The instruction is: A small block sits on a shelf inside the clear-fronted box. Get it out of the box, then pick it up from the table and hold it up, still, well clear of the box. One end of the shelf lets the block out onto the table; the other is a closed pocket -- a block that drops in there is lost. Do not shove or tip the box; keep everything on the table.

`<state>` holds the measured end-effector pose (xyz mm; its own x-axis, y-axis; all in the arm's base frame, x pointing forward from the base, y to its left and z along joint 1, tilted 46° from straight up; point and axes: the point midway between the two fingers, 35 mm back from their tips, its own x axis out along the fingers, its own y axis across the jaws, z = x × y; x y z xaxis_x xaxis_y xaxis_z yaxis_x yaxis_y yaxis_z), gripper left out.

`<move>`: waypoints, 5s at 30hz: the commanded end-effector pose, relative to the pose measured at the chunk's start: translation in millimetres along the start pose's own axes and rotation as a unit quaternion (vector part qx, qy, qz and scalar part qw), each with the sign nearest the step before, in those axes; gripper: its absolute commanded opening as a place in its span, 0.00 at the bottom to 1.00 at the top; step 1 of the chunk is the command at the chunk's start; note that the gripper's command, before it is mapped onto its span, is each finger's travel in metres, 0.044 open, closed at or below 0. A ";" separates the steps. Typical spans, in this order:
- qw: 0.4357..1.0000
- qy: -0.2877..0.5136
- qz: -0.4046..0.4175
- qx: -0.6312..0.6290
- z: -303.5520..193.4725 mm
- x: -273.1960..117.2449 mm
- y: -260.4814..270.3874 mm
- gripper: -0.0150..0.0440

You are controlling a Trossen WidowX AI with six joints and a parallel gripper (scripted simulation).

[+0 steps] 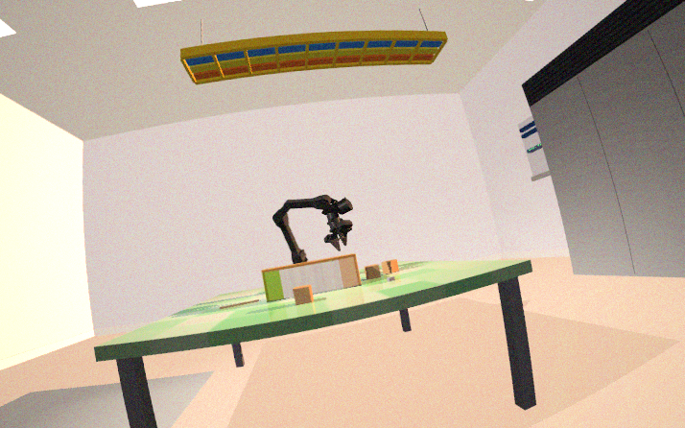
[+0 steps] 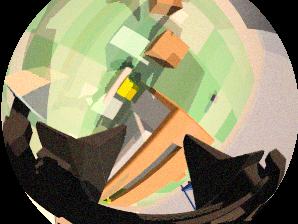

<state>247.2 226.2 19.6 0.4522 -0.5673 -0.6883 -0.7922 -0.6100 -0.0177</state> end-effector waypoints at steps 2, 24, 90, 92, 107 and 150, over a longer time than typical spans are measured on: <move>0.874 0.063 0.007 -0.481 4.5 -2.8 5.8 0.74; 0.857 0.065 0.008 -0.511 11.6 36.6 11.9 0.74; 0.858 0.067 0.009 -0.510 19.1 115.6 40.0 0.25; 0.858 0.067 0.009 -0.509 18.3 104.5 36.6 0.25; 0.804 0.046 -0.030 -0.592 15.0 44.4 30.6 0.25; 0.677 0.026 -0.109 -0.728 11.1 -24.6 43.5 0.25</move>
<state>197.6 220.3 27.8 0.5392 -0.3708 -0.7562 0.5170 -0.5631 0.6447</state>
